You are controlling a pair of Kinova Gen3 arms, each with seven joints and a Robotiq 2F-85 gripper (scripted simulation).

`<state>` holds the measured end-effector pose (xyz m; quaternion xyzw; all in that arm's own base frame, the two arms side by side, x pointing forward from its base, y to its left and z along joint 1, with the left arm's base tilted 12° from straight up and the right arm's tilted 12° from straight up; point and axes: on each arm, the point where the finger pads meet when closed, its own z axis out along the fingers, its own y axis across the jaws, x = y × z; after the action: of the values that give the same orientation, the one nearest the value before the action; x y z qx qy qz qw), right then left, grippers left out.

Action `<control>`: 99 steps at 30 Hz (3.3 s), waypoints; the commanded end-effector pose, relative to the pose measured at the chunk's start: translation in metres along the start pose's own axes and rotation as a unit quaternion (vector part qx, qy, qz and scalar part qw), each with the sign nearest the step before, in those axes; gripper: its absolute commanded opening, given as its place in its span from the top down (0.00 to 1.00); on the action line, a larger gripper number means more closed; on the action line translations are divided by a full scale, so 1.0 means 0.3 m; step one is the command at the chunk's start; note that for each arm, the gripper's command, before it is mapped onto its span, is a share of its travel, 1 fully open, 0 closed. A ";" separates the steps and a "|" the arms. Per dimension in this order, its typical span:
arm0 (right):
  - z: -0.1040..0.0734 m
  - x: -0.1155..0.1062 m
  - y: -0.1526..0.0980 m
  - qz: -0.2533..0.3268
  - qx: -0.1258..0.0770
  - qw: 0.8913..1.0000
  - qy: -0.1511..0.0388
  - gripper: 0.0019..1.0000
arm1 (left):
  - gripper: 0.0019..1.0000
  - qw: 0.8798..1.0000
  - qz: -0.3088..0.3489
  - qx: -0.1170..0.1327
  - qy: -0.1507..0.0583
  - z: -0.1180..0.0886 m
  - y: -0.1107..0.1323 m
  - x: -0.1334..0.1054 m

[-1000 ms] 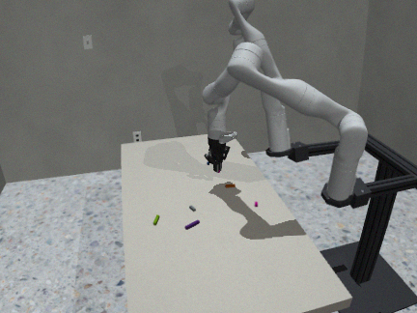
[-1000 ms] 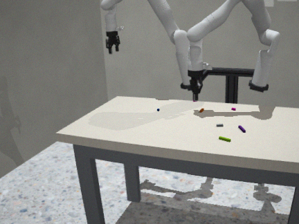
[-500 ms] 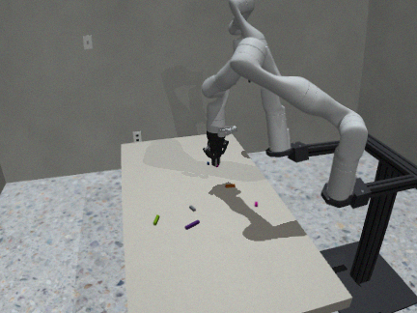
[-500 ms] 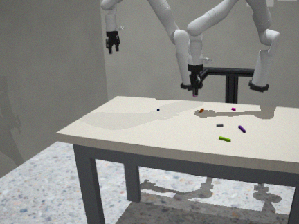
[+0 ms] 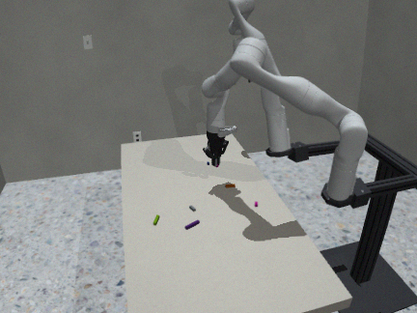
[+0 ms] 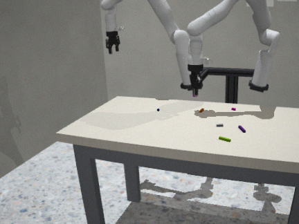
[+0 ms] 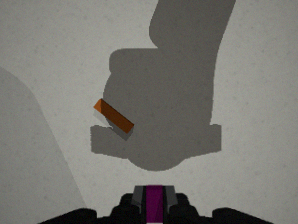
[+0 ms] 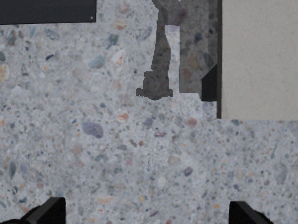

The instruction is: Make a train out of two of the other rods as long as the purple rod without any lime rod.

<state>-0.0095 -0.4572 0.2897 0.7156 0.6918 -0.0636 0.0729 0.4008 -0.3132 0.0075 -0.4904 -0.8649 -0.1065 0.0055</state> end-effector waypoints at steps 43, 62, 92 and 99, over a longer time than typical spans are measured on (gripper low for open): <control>-0.003 -0.003 -0.013 -0.002 0.002 1.000 -0.003 0.00 | 0.83 0.961 0.275 0.007 0.007 0.006 -0.038 -0.143; -0.003 -0.003 -0.013 -0.002 0.002 1.000 -0.003 0.00 | 0.83 0.826 0.563 0.004 -0.001 -0.011 -0.075 -0.323; -0.003 -0.003 -0.013 -0.002 0.002 1.000 -0.003 0.00 | 0.83 0.758 0.653 -0.001 -0.005 -0.022 -0.083 -0.388; -0.003 -0.003 -0.013 -0.002 0.002 1.000 -0.003 0.00 | 0.83 0.755 0.656 -0.001 -0.004 -0.014 -0.083 -0.389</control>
<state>-0.0095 -0.4572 0.2897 0.7156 0.6918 -0.0636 0.0729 0.4409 -0.4256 -0.0042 -0.9362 -0.3368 -0.0752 0.0662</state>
